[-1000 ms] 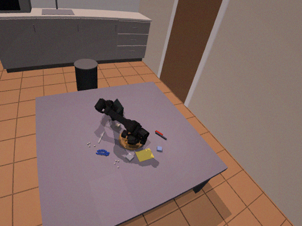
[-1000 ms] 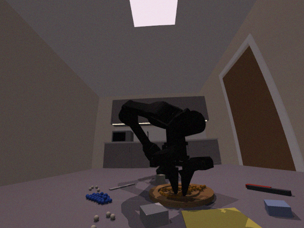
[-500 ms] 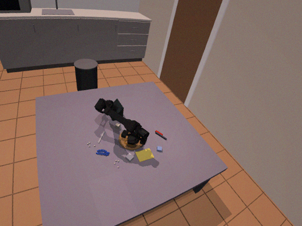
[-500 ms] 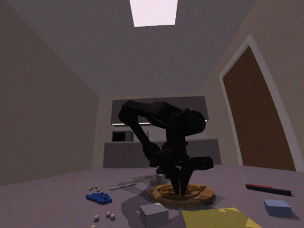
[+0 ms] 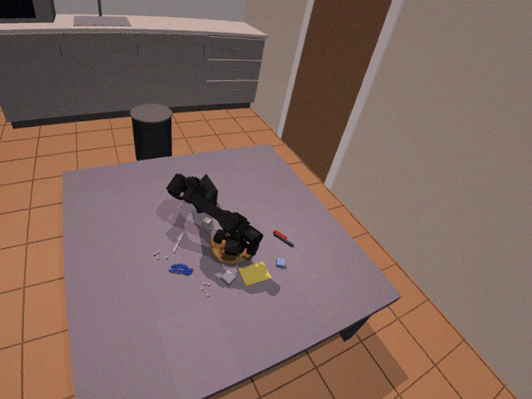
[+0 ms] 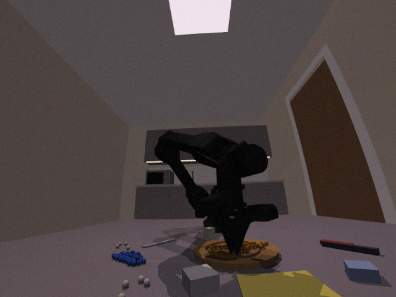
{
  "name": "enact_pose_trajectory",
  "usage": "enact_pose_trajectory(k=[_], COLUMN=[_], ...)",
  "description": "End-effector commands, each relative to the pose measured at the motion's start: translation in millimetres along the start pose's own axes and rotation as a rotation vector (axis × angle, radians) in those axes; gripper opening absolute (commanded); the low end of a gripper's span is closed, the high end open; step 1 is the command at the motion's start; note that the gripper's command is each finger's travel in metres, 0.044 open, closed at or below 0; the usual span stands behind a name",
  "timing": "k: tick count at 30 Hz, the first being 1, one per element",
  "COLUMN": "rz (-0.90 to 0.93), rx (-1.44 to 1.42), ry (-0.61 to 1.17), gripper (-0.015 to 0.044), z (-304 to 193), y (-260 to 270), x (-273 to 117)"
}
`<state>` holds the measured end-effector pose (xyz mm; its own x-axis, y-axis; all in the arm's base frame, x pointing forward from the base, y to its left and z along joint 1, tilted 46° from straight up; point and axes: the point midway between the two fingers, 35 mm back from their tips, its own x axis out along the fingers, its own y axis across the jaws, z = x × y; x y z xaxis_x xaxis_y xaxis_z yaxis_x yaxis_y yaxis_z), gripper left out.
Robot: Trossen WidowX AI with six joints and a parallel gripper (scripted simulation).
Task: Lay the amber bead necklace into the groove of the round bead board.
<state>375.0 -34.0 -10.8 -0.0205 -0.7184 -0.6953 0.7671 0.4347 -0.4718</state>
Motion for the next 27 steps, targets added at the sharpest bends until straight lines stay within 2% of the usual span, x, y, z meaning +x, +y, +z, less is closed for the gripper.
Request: enact_pose_trajectory(k=[1, 27], rz=[0.0, -0.003], rx=[0.001, -0.008], ry=[0.0, -0.002], gripper=[0.0, 0.0], z=[0.2, 5.1], y=[0.0, 10.4], x=[-0.2, -6.1])
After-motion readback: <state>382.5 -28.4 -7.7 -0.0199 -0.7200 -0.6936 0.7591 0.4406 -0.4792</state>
